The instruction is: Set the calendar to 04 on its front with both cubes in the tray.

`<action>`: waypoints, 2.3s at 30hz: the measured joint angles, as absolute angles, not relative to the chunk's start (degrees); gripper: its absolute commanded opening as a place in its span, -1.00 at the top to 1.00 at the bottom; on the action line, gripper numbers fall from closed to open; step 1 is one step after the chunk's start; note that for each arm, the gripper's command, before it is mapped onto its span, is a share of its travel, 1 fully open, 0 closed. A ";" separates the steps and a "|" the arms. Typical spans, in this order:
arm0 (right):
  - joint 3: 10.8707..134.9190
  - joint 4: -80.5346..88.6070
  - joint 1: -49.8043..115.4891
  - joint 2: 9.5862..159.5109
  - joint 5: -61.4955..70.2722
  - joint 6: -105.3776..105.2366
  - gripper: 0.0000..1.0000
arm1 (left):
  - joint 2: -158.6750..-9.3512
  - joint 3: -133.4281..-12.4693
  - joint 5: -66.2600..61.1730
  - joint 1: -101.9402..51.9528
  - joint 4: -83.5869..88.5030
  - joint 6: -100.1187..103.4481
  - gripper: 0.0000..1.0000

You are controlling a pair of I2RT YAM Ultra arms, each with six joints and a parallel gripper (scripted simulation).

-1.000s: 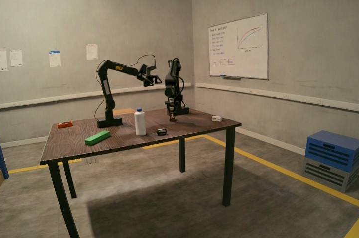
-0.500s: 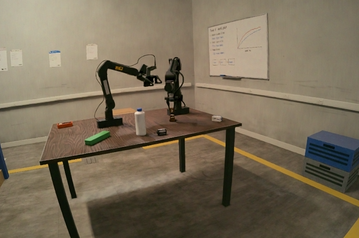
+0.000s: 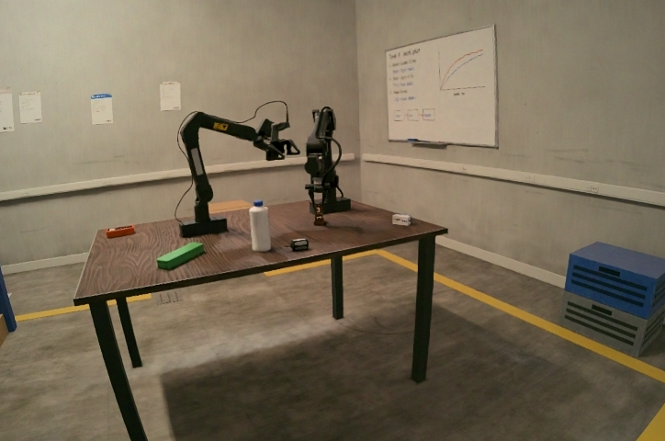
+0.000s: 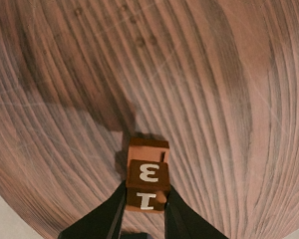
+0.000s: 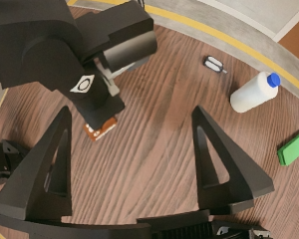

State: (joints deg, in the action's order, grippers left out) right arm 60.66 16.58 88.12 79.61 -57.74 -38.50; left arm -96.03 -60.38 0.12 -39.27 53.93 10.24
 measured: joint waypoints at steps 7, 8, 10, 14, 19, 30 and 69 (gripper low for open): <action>60.66 16.58 88.12 79.61 -57.74 -38.50 -1.00 | -97.65 -58.67 0.12 -39.27 51.62 10.24 0.48; 60.66 16.58 88.12 79.61 -57.74 -38.50 -1.00 | -97.80 -58.54 0.12 -39.27 51.62 10.24 0.48; 60.66 16.58 88.12 79.61 -57.74 -38.50 -1.00 | -97.95 -58.48 0.12 -39.27 51.62 10.24 0.48; 60.66 16.58 88.12 79.61 -57.74 -38.50 -1.00 | -97.95 -58.48 0.12 -39.35 50.78 10.57 0.48; 60.66 16.58 88.12 79.61 -57.74 -38.50 -1.00 | -97.93 -56.64 0.12 -39.86 48.36 10.96 0.48; 60.66 16.58 88.12 79.61 -57.74 -38.50 -1.00 | -97.93 -54.28 0.12 -40.12 48.38 10.96 0.48; 60.73 16.38 87.96 79.64 -56.82 -38.20 -1.00 | -98.00 -51.31 0.21 -40.12 43.99 11.03 -0.11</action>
State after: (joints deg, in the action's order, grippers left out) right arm 60.73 16.38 87.96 79.64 -56.82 -38.20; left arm -98.00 -51.31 0.21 -40.12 43.99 11.03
